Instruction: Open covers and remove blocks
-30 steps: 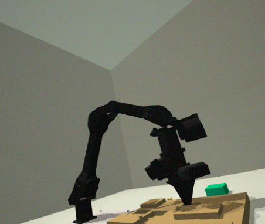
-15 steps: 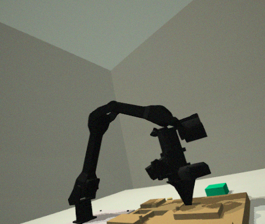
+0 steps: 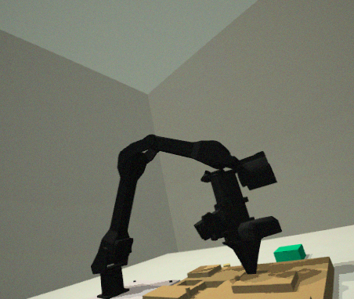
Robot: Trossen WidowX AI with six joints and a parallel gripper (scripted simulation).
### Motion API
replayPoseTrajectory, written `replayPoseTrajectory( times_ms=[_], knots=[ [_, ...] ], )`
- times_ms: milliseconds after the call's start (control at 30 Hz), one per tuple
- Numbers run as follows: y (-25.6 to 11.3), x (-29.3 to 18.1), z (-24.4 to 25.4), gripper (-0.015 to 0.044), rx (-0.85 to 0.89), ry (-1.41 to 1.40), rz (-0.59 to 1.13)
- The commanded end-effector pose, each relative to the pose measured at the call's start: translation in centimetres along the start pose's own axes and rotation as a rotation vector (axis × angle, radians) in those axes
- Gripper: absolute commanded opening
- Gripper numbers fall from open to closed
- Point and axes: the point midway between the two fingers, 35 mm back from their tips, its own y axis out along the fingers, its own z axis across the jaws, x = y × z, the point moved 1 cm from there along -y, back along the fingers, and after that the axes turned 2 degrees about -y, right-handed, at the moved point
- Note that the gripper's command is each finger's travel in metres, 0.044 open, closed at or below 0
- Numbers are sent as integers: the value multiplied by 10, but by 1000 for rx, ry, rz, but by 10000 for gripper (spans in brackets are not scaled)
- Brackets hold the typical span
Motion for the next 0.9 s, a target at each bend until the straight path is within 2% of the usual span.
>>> replayPoseTrajectory(
  times_ms=[0, 567, 667, 867],
  knots=[
    [1, -1, 0, 0, -2, 4, 2],
    [-8, 1, 0, 0, -1, -14, 1],
    [-8, 1, 0, 0, -1, -151, 1],
    [-10, 1, 0, 0, -1, -686, 2]
  ],
)
